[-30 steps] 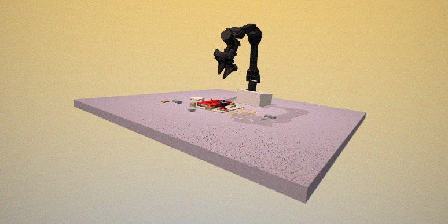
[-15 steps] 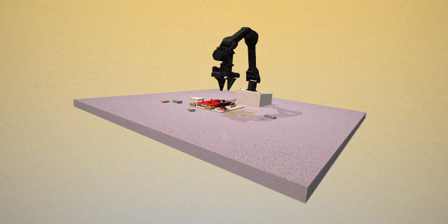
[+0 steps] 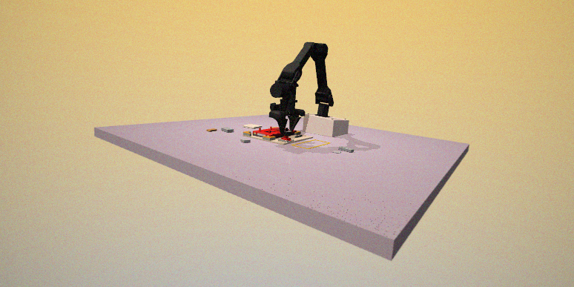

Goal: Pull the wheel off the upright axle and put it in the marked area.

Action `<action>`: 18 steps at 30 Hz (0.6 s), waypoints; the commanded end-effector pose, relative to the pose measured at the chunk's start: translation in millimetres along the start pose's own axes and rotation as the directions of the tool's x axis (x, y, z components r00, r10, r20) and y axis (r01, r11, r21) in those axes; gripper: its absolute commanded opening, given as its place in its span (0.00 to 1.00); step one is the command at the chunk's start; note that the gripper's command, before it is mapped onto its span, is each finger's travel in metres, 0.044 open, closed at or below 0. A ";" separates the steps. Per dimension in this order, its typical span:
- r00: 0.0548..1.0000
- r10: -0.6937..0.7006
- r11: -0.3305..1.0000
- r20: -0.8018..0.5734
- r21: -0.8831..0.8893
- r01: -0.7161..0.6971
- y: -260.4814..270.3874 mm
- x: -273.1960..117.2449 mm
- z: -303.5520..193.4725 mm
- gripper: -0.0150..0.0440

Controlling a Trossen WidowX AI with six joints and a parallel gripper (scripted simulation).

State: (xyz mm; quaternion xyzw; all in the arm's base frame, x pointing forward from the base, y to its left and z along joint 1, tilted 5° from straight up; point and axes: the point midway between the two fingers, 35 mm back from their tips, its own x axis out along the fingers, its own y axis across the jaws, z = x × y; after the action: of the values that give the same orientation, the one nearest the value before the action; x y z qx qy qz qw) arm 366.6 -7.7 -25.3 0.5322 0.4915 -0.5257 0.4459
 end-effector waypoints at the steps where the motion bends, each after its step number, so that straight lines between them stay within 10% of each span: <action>1: 1.000 0.000 1.000 0.000 0.000 0.000 0.0 0.0 0.0 0.72; 18: 1.000 0.000 1.000 0.000 0.000 0.000 0.0 -0.1 0.0 0.49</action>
State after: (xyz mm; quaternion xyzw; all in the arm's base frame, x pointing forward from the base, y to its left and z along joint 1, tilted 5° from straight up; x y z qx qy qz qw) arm 367.1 -7.6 -25.0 0.5329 0.4909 -0.5249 0.4467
